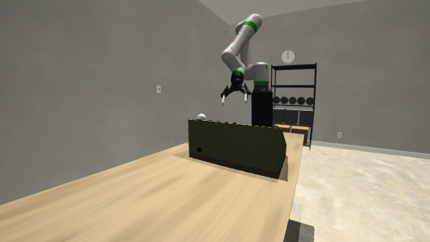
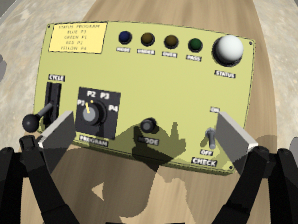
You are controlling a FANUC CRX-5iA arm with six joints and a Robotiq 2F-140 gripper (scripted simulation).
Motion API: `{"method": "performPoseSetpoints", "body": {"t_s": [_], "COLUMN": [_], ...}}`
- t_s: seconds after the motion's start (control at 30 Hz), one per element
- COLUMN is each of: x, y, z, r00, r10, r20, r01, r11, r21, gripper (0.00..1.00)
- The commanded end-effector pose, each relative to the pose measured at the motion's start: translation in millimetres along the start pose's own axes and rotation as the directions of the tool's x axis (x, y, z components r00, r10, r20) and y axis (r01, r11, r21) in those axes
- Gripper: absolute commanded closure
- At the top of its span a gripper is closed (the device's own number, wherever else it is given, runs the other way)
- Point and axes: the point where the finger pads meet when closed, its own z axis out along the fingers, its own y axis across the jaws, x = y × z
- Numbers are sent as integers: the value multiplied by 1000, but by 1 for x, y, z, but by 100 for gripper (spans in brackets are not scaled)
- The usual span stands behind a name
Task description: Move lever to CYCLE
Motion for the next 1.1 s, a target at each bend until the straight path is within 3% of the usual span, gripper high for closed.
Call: {"method": "performPoseSetpoints", "body": {"t_s": [0.0, 0.33, 1.07], "x": [-19, -67, -71], "y": [11, 26, 27], "z": [-3, -15, -17], "r00": [1000, 997, 997], "r10": [2, 23, 25], "r20": [0, 68, 75], "r01": [-2, -10, -11], "r11": [998, 984, 982], "r21": [-61, -178, -187], "gripper": [0, 0, 0]}}
